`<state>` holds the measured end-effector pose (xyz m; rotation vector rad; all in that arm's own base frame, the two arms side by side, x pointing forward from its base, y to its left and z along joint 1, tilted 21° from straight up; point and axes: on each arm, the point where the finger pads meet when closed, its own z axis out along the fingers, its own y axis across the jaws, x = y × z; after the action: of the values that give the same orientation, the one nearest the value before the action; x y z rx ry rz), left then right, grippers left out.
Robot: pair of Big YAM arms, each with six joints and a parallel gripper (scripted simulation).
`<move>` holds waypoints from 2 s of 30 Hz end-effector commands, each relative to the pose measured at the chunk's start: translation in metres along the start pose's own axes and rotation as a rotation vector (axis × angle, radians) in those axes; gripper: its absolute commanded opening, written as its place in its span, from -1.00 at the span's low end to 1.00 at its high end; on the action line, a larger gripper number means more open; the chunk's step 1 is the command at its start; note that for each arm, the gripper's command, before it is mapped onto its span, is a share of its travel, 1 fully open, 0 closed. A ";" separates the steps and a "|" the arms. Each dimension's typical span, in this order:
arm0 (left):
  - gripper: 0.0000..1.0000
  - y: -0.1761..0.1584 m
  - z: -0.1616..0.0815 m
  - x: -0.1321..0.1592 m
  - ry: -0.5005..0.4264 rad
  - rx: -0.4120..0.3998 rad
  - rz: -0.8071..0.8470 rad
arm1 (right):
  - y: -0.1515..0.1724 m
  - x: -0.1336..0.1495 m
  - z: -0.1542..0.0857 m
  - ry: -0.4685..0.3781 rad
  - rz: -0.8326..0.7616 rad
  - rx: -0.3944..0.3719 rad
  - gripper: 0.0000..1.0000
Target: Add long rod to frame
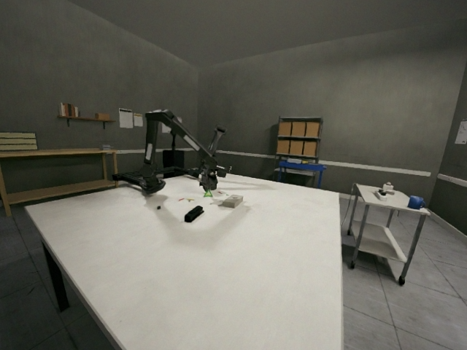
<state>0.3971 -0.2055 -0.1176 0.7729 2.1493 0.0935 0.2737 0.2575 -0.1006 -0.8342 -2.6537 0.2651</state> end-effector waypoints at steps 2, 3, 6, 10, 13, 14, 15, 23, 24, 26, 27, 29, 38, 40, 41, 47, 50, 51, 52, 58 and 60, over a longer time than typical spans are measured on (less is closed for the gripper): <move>-1.00 0.001 0.001 -0.003 -0.014 -0.002 -0.003 | 0.004 -0.001 -0.001 -0.006 0.006 -0.016 -1.00; -1.00 0.001 0.001 -0.003 -0.014 -0.002 -0.003 | 0.004 -0.001 -0.001 -0.006 0.005 -0.016 -1.00; -1.00 0.001 0.001 -0.003 -0.014 -0.002 -0.003 | 0.003 0.000 -0.002 -0.003 0.000 -0.010 -1.00; -1.00 0.001 0.001 -0.003 -0.014 -0.002 -0.003 | -0.006 0.006 0.014 0.008 0.001 0.024 -1.00; -1.00 0.001 0.001 -0.003 -0.014 -0.002 -0.003 | -0.008 0.012 0.018 0.011 -0.001 0.033 -1.00; -1.00 0.001 0.001 -0.003 -0.014 -0.002 -0.003 | -0.008 0.014 0.019 0.012 -0.002 0.033 -1.00; -1.00 0.001 0.001 -0.003 -0.014 -0.002 -0.003 | -0.007 0.015 0.019 0.012 -0.003 0.032 -1.00; -1.00 0.001 0.001 -0.003 -0.014 -0.002 -0.003 | -0.001 0.027 0.016 -0.006 -0.003 -0.005 -1.00; -1.00 0.001 0.001 -0.003 -0.014 -0.002 -0.003 | -0.001 0.027 0.016 -0.006 -0.003 -0.005 -1.00; -1.00 0.001 0.001 -0.003 -0.014 -0.002 -0.003 | 0.003 0.021 0.012 -0.002 0.009 -0.017 -1.00; -1.00 0.001 0.001 -0.003 -0.014 -0.002 -0.003 | 0.003 0.021 0.012 -0.002 0.009 -0.017 -1.00; -1.00 0.001 0.001 -0.003 -0.014 -0.002 -0.003 | 0.003 0.021 0.012 -0.002 0.009 -0.017 -1.00; -1.00 0.001 0.001 -0.003 -0.014 -0.002 -0.003 | 0.011 0.021 -0.003 -0.009 -0.004 -0.044 -0.21; -1.00 0.001 0.001 -0.003 -0.014 -0.002 -0.003 | 0.008 0.017 -0.007 -0.004 0.008 -0.039 -0.21; -1.00 0.001 0.001 -0.003 -0.014 -0.002 -0.003 | 0.008 0.017 -0.007 -0.004 0.008 -0.039 -0.21; -1.00 0.001 0.001 -0.003 -0.014 -0.002 -0.003 | 0.006 0.019 -0.011 -0.003 -0.005 -0.019 0.02; -1.00 0.001 0.001 -0.003 -0.014 -0.002 -0.003 | 0.006 0.017 -0.034 -0.008 -0.003 -0.038 0.28; -1.00 0.001 0.001 -0.003 -0.014 -0.002 -0.003 | 0.006 0.017 -0.041 -0.009 -0.003 -0.038 0.28; -1.00 0.001 0.001 -0.003 -0.014 -0.002 -0.003 | 0.006 0.017 -0.047 -0.009 -0.003 -0.038 0.28; -0.68 0.001 0.001 -0.003 -0.014 -0.002 -0.003 | 0.005 0.017 -0.044 -0.003 0.000 -0.020 0.28; -0.68 -0.001 0.002 0.002 -0.011 -0.001 -0.002 | 0.006 0.022 -0.044 -0.007 -0.007 -0.018 0.28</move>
<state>0.3960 -0.2053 -0.1179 0.7753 2.1502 0.0926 0.2682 0.2694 -0.0597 -0.8439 -2.6584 0.2482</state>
